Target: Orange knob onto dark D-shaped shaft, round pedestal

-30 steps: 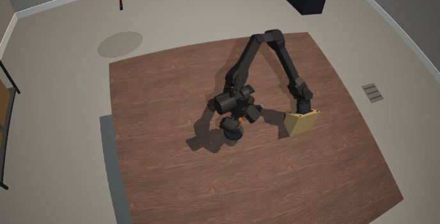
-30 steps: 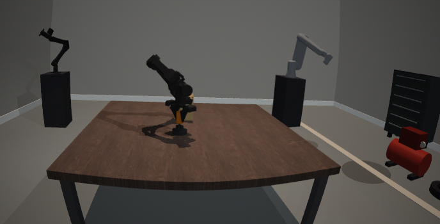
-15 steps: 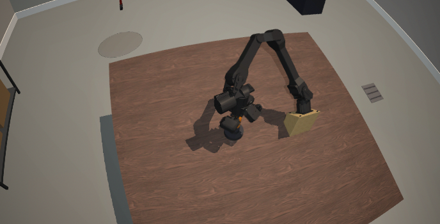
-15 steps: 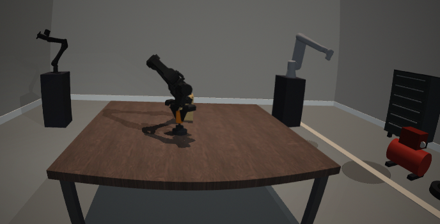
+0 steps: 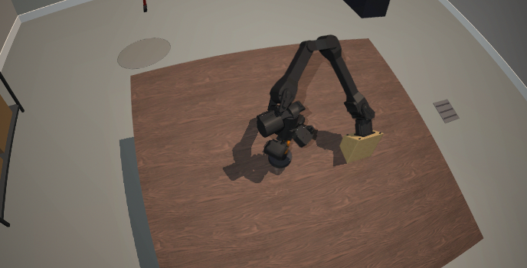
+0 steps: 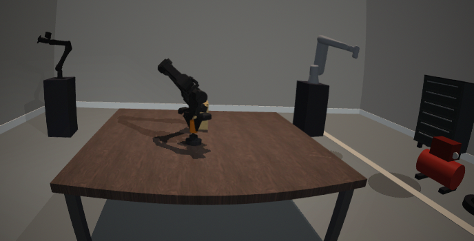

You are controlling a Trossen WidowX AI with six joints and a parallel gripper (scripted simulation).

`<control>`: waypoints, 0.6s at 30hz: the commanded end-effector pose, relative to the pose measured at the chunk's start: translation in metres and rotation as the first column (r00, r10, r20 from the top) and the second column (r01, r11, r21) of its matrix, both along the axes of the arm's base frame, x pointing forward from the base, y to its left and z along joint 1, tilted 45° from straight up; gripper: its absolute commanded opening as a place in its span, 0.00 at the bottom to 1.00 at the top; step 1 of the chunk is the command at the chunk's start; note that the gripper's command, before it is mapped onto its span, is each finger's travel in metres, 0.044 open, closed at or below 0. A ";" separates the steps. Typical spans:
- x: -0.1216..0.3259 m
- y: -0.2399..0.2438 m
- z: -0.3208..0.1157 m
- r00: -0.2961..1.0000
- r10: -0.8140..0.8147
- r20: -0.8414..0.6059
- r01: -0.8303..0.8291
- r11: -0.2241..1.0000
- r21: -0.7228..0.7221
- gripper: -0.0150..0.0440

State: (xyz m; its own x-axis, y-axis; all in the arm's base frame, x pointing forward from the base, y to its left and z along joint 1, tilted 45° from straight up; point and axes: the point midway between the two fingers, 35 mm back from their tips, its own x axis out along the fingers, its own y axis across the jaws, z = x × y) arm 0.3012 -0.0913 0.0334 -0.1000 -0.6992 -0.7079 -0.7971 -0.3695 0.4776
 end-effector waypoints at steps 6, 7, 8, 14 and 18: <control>0.003 0.002 0.004 1.000 0.003 0.003 -0.003 1.000 0.003 0.25; 0.003 0.002 0.004 1.000 0.003 0.003 -0.003 1.000 0.003 0.25; 0.003 0.002 0.004 1.000 0.003 0.003 -0.003 1.000 0.003 0.25; 0.002 0.002 0.002 1.000 0.003 0.003 -0.003 1.000 0.003 0.25; 0.001 0.002 0.001 1.000 0.003 0.003 -0.003 1.000 0.003 0.25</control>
State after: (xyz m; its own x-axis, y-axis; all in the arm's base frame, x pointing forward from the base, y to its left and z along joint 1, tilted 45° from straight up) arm 0.3021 -0.0908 0.0347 -0.0993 -0.6993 -0.7079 -0.7964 -0.3706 0.4778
